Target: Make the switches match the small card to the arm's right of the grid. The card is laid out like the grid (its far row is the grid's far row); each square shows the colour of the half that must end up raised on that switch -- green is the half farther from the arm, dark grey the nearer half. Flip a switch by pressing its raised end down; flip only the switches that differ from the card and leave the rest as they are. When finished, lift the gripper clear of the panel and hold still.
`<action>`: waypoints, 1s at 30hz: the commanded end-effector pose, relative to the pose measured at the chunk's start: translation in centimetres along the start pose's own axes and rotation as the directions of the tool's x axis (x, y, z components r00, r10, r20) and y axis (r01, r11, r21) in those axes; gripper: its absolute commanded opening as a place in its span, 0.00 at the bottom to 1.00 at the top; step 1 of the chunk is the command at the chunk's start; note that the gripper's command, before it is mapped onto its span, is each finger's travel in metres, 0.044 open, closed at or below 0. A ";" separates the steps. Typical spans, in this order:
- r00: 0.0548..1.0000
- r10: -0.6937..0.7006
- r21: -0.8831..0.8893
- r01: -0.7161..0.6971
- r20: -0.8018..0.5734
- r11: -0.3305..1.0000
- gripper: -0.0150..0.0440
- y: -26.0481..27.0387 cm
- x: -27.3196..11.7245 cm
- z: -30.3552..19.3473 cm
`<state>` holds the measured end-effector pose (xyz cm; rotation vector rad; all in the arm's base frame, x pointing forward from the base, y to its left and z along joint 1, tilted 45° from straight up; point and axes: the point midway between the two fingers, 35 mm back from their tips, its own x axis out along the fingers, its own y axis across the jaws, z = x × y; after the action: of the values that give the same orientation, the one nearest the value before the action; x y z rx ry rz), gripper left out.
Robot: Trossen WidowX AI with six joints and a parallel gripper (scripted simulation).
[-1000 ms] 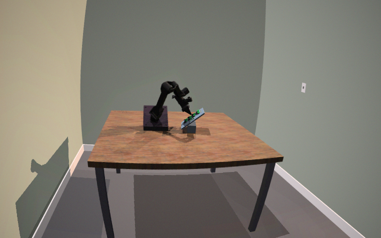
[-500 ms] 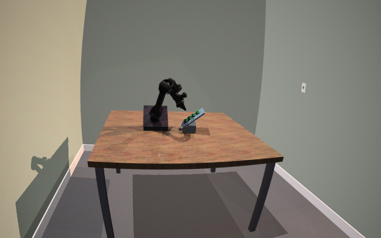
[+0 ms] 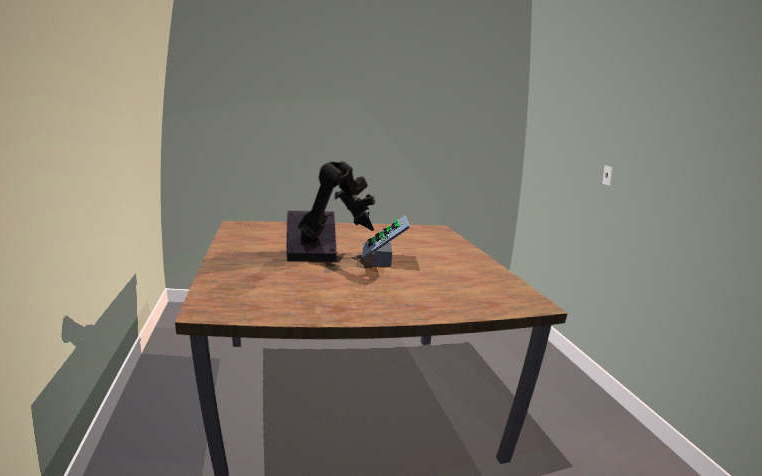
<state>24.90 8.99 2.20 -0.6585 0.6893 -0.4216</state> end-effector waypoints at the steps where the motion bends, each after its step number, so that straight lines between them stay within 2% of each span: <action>1: 1.000 -0.005 -0.006 0.005 0.005 1.000 0.25 -0.2 0.7 -0.1; 30: 1.000 -0.005 -0.006 0.005 0.005 1.000 0.25 -0.2 2.4 -0.1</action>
<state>26.52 7.52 1.28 -0.6631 0.6802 -0.4264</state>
